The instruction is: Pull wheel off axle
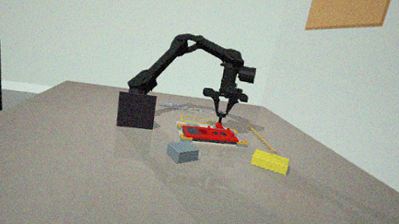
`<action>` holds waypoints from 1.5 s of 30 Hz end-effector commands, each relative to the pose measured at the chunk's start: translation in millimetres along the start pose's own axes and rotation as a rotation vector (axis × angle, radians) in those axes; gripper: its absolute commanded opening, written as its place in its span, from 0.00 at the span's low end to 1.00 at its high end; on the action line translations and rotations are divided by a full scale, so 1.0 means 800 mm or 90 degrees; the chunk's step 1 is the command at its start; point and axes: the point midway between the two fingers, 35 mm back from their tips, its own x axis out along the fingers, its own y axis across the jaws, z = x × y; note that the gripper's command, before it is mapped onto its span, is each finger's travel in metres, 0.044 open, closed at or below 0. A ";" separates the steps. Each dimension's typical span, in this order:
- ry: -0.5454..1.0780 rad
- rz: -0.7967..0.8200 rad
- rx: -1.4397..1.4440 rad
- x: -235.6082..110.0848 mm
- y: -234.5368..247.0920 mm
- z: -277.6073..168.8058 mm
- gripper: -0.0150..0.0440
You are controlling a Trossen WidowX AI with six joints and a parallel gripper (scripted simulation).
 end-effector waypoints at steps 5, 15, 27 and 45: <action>-0.004 0.005 -0.007 -0.007 0.002 -0.001 0.25; -0.004 0.006 -0.006 -0.011 0.001 -0.001 0.25; -0.005 0.005 -0.006 -0.046 -0.001 -0.001 0.25; -0.006 0.004 -0.004 -0.048 -0.029 -0.052 0.25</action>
